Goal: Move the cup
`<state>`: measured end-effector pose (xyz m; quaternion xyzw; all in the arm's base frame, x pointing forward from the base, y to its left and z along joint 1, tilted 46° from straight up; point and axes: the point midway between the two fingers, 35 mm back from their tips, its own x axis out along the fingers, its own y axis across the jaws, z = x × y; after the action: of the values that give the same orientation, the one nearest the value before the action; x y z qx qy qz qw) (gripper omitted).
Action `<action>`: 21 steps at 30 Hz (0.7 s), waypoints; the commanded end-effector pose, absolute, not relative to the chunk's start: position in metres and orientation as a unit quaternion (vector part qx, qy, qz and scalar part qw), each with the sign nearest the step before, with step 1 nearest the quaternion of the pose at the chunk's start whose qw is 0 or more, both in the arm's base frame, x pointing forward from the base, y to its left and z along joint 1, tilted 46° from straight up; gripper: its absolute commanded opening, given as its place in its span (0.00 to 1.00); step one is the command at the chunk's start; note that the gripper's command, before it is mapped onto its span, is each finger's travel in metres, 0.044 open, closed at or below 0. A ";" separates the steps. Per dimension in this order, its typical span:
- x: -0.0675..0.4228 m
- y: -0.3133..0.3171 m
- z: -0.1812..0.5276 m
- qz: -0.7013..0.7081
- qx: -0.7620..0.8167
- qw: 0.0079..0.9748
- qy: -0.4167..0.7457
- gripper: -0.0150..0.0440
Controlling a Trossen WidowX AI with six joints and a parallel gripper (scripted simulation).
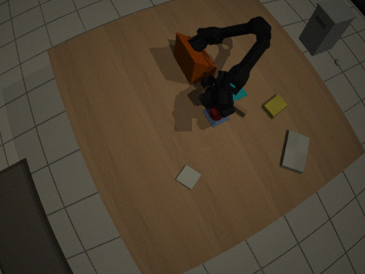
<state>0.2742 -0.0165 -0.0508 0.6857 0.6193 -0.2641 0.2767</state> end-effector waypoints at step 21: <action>0.274 -0.002 -0.063 -0.263 0.686 0.275 0.620 0.29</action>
<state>0.2733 -0.0021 -0.0633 0.6857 0.6206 -0.2637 0.2743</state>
